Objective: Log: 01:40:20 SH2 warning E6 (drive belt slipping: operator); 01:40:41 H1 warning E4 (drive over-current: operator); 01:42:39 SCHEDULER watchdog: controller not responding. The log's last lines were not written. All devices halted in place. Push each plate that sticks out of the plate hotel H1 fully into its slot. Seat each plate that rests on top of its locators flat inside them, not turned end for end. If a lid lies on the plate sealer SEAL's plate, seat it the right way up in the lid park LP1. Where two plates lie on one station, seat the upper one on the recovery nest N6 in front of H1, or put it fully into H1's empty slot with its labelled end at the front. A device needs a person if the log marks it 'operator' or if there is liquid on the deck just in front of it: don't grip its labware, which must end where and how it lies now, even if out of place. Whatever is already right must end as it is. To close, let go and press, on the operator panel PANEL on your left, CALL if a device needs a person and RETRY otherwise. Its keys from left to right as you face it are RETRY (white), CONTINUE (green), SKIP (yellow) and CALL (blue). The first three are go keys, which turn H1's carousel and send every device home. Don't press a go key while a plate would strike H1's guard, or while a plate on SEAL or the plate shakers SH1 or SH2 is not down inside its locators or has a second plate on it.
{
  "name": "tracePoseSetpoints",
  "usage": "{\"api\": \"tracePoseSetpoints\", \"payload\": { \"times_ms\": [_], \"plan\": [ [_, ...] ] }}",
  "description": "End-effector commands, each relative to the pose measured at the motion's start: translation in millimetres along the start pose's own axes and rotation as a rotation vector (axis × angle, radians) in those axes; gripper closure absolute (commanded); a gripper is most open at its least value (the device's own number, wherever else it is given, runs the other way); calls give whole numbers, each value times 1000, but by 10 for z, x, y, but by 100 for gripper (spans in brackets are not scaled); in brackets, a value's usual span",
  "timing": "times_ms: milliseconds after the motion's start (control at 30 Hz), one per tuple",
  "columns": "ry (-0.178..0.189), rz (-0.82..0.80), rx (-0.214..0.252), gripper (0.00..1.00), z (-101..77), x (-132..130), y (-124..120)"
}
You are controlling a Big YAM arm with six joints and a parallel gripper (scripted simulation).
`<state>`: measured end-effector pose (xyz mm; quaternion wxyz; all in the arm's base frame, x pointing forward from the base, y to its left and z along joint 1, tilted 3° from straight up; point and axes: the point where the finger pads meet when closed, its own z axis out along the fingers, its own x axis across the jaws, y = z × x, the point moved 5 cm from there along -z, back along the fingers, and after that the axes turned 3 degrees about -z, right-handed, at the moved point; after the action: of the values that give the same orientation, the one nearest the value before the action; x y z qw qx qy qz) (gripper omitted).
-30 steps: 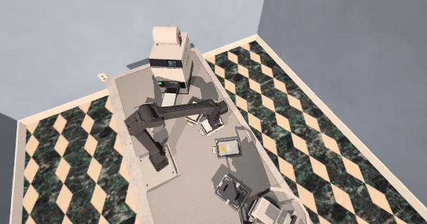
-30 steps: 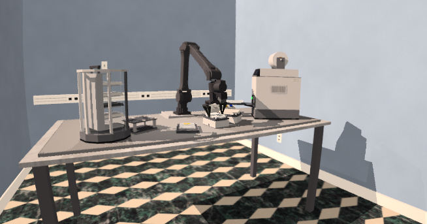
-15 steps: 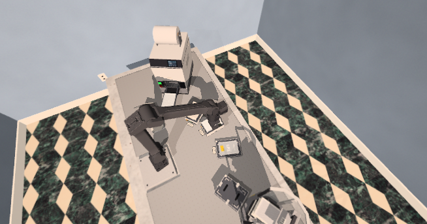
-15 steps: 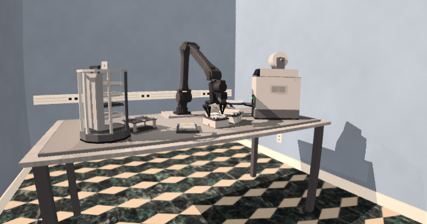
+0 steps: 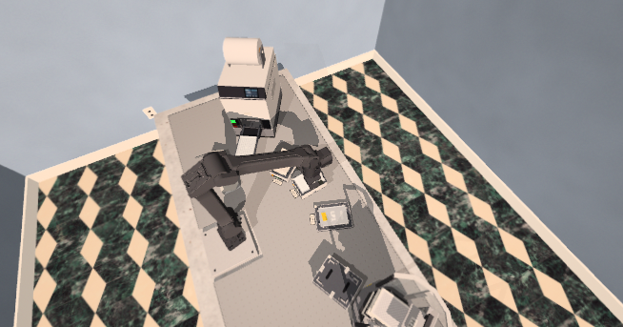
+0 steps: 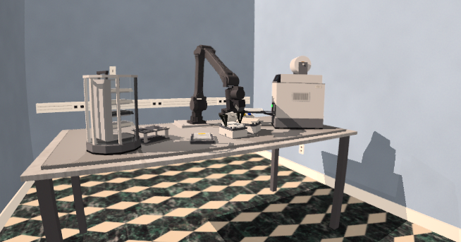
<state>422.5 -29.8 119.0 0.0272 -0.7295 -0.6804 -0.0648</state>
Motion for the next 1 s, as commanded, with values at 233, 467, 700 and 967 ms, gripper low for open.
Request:
{"api": "tracePoseSetpoints", "payload": {
  "times_ms": [233, 467, 700, 967],
  "plan": [
    [0, -11, -54, 0, -369, 67, 157],
    [0, -11, -53, 0, -499, 64, 154],
    [-1, -11, -57, 0, -708, 62, 147],
    [0, -4, -23, 0, -574, 68, 77]
  ]
}}
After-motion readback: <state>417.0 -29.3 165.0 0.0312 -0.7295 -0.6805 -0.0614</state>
